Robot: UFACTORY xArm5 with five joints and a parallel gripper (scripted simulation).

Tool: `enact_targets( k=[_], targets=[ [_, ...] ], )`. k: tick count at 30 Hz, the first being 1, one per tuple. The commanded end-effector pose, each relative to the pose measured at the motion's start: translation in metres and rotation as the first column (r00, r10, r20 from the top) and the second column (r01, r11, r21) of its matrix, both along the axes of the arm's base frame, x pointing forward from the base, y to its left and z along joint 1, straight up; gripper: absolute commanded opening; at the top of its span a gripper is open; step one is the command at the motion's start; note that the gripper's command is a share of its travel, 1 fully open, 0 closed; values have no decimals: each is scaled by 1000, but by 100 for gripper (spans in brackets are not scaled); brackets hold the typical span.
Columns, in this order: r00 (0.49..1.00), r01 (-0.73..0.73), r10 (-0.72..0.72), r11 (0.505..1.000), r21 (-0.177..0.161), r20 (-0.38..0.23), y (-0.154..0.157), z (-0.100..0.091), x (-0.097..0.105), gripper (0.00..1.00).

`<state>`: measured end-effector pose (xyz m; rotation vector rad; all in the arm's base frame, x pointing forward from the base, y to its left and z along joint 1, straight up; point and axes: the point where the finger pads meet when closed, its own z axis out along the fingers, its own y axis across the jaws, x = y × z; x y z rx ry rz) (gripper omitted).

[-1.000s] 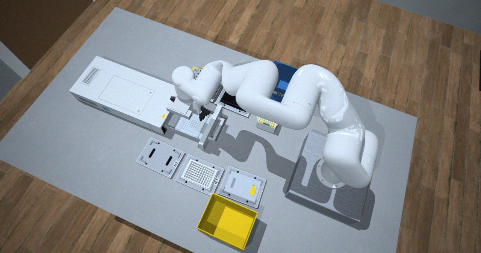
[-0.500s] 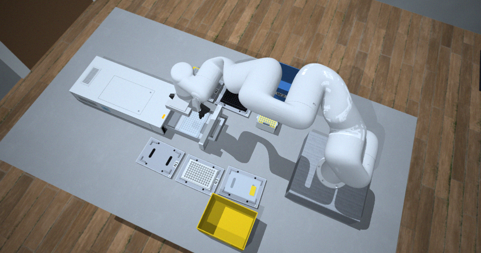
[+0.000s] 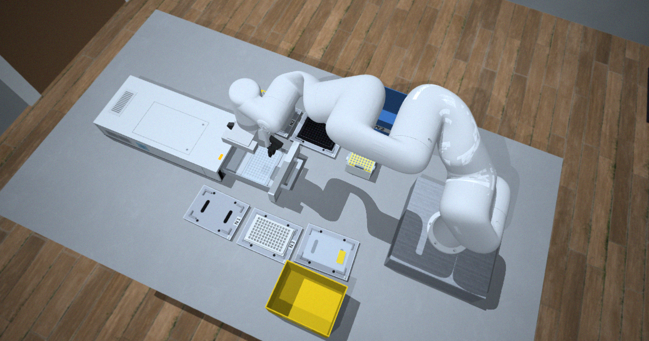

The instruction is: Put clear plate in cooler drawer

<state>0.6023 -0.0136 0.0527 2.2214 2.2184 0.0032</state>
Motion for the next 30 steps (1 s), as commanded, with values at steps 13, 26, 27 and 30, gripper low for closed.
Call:
enact_targets(
  k=[13, 26, 27, 30],
  targets=[
    [1000, 0, 0, 1000, 2, 7, 0, 17, 2, 100],
    [1000, 0, 0, 1000, 2, 6, 0, 7, -62, 0],
    [1000, 0, 0, 1000, 2, 6, 0, 7, -62, 0],
    [1000, 0, 0, 1000, 2, 6, 0, 6, -72, 0]
  ],
)
